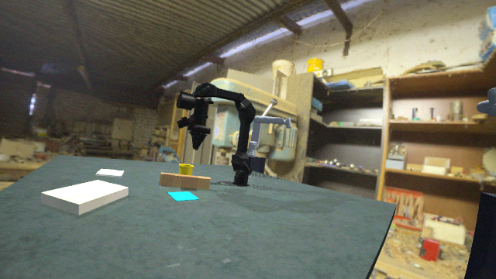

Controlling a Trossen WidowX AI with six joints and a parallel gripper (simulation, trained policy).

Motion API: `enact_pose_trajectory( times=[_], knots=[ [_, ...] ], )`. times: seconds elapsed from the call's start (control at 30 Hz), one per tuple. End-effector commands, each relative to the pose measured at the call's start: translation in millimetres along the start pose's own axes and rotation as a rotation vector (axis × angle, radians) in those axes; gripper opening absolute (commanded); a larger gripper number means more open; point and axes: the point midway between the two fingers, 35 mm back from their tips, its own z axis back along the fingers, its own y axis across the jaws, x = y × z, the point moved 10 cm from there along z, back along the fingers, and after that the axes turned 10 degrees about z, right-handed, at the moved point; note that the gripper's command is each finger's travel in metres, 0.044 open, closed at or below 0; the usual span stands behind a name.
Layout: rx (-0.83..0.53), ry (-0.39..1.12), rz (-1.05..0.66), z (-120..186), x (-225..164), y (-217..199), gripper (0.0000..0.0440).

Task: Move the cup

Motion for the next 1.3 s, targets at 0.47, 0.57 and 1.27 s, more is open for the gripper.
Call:
enact_pose_trajectory(
  times=[0.47, 0.57, 1.27],
  knots=[
    [-0.018, 0.096, -0.031, -30, 13, -18, 0.0189],
    [-0.019, 0.108, -0.033, -36, 14, -21, 0.0191],
    [-0.017, 0.173, 0.013, -81, 21, -42, 0.0213]
  ],
)
